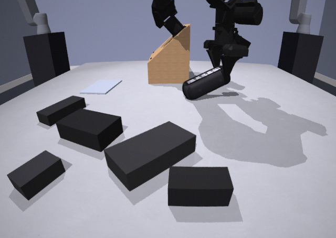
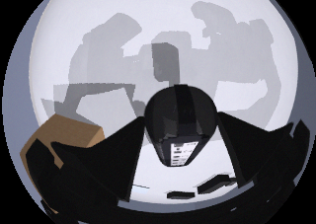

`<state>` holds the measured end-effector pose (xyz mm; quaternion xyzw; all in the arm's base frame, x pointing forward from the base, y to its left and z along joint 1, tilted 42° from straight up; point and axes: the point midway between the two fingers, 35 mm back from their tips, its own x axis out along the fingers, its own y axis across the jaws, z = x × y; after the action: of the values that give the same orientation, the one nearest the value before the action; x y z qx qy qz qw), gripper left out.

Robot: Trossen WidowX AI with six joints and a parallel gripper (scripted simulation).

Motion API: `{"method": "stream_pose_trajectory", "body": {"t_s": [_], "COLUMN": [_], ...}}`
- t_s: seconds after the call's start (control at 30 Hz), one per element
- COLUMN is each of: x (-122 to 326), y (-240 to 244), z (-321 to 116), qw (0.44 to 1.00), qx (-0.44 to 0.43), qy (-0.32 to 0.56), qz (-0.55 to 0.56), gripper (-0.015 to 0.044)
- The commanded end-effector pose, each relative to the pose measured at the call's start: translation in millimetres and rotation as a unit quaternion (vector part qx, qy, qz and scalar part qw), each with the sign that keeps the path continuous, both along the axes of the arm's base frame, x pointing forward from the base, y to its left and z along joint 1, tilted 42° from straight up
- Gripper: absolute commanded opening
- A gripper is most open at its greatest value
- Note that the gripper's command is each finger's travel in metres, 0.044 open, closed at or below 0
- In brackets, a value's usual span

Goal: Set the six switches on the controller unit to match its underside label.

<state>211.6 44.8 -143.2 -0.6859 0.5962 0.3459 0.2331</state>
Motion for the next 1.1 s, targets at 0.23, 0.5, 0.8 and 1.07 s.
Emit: {"method": "stream_pose_trajectory", "body": {"t_s": [0.23, 0.5, 0.8, 1.07], "x": [1.7, 2.3, 3.1, 3.8], "y": [-0.4, -0.5, -0.9, -1.7], "z": [11.5, 18.0, 25.3, 31.7], "qw": [1.0, 1.0, 1.0, 1.0], "qx": [-0.004, -0.004, -0.004, -0.004], "qy": [-0.003, -0.003, -0.003, -0.003], "qz": [0.0, 0.0, 0.0, 0.0], "gripper": [0.0335, 0.0335, 0.0335, 0.0335]}}
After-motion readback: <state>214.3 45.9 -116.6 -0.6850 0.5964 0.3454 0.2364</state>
